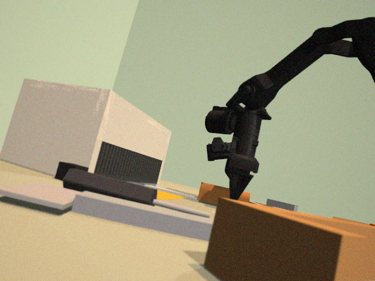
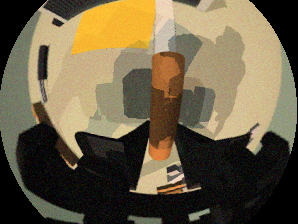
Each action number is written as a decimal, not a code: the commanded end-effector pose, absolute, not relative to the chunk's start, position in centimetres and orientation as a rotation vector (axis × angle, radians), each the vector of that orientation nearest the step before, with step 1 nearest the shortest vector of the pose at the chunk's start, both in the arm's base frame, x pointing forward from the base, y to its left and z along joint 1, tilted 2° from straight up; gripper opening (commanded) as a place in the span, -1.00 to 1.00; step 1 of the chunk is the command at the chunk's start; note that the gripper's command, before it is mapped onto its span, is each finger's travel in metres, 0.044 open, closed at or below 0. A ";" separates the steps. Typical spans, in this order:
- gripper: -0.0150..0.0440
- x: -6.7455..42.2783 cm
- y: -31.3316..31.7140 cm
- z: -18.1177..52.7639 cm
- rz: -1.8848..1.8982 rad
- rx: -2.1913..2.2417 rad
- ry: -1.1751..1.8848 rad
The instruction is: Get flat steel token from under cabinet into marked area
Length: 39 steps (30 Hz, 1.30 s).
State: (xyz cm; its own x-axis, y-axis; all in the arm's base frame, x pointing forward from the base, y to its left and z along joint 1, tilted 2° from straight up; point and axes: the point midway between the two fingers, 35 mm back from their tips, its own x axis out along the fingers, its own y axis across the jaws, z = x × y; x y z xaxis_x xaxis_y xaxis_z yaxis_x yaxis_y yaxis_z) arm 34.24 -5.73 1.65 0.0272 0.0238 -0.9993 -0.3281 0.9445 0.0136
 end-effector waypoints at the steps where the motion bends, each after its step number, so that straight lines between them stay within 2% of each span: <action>1: -0.49 34.8 -5.6 1.7 0.271 -0.246 1.523; 39: -0.49 38.6 -4.2 1.9 0.271 -0.245 1.519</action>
State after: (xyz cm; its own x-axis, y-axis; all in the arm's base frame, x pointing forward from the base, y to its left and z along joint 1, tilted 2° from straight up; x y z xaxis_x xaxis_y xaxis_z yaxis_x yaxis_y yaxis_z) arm 38.21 -4.35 1.88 0.0307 0.0250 -0.9992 -0.3288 0.9443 0.0135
